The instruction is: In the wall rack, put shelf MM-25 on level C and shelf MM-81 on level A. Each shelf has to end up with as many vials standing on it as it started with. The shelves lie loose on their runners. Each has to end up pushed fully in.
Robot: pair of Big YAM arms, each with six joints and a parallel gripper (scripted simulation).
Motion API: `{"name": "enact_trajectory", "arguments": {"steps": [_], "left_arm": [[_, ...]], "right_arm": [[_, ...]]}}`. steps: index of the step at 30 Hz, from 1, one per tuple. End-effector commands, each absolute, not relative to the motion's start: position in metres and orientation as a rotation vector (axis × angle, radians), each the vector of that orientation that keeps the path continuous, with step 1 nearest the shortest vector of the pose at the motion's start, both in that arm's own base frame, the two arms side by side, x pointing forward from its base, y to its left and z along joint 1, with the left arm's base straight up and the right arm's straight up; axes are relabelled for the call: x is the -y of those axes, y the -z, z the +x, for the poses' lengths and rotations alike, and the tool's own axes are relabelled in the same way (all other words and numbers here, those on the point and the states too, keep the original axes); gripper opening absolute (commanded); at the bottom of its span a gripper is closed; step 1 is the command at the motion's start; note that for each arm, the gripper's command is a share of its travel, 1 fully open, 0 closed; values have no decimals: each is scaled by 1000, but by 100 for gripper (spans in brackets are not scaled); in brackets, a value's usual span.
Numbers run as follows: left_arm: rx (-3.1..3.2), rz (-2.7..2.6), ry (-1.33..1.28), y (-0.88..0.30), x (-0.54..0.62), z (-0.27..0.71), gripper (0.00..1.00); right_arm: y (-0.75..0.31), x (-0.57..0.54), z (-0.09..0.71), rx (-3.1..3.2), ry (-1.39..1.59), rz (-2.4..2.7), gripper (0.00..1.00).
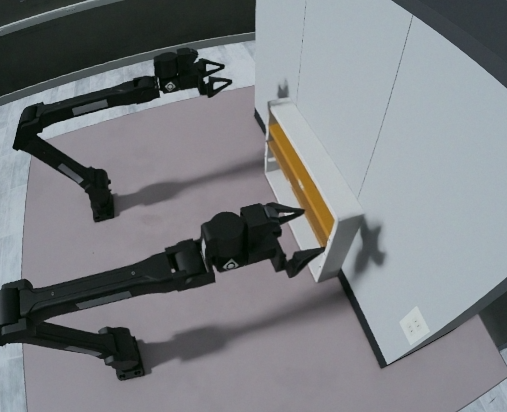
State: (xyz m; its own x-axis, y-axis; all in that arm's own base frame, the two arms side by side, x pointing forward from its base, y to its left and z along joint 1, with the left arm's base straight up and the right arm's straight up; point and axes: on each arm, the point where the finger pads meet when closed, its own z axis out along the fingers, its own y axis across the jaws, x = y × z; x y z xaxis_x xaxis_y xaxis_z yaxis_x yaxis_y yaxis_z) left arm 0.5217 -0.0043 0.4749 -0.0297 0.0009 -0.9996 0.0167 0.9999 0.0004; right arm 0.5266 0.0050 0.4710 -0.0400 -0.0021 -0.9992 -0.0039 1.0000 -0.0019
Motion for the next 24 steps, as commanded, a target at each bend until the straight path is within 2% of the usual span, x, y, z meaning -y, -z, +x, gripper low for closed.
{"name": "enact_trajectory", "arguments": {"steps": [1,18,24], "left_arm": [[-1575,14,14,-488,5,520,100],[-1575,14,14,-488,5,520,100],[-1590,181,-118,-455,32,531,100]], "right_arm": [[-481,-5,525,-1592,0,-4,100],[-481,-5,525,-1592,0,-4,100],[-438,-24,527,-1603,-13,-15,100]]}}
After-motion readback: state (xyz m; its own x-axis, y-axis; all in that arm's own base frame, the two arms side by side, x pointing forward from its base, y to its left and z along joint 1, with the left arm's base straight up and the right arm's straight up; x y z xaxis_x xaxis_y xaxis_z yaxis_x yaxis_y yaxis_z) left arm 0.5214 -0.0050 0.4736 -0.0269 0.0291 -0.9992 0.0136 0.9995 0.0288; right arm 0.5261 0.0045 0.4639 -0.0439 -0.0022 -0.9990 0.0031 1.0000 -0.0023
